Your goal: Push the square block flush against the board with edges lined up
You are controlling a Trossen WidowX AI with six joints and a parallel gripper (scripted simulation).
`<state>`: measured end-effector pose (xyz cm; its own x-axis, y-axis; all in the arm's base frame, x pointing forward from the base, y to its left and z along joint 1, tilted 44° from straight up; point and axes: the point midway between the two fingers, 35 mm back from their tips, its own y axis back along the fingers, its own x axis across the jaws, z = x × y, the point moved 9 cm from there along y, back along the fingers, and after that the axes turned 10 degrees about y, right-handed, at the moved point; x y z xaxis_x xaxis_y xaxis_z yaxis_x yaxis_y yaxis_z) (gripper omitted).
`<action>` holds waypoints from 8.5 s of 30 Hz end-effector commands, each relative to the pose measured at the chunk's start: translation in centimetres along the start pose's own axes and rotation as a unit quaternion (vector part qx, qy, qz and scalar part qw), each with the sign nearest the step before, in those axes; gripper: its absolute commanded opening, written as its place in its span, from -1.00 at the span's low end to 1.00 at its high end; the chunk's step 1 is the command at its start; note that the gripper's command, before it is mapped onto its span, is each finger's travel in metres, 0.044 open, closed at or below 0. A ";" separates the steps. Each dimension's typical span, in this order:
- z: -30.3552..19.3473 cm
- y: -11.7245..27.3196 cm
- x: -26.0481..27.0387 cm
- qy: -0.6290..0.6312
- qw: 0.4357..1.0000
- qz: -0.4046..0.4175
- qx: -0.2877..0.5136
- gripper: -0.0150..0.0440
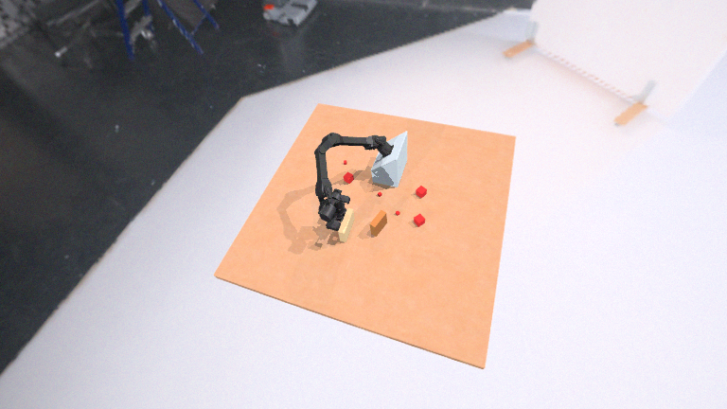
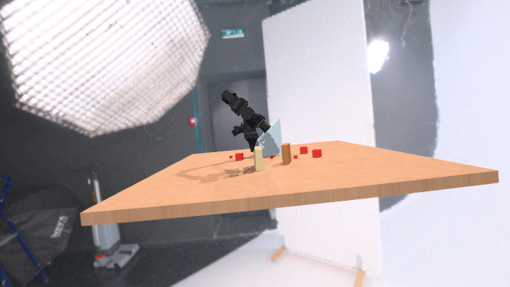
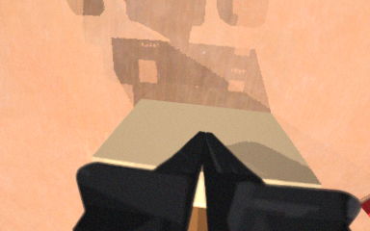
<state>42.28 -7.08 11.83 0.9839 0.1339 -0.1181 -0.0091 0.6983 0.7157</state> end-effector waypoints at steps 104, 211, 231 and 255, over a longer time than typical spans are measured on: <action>0.6 4.8 -0.1 0.002 1.000 -0.002 0.002 -0.49; -21.4 0.0 -0.1 0.985 0.171 0.006 0.002 -0.49; -19.4 0.0 -1.1 0.985 0.171 0.006 0.002 -0.49; -17.1 -0.1 -2.5 0.985 0.171 0.005 0.003 -0.49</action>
<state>36.86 4.84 0.00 -0.9869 0.1148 -0.1134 -0.0029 0.6901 0.7237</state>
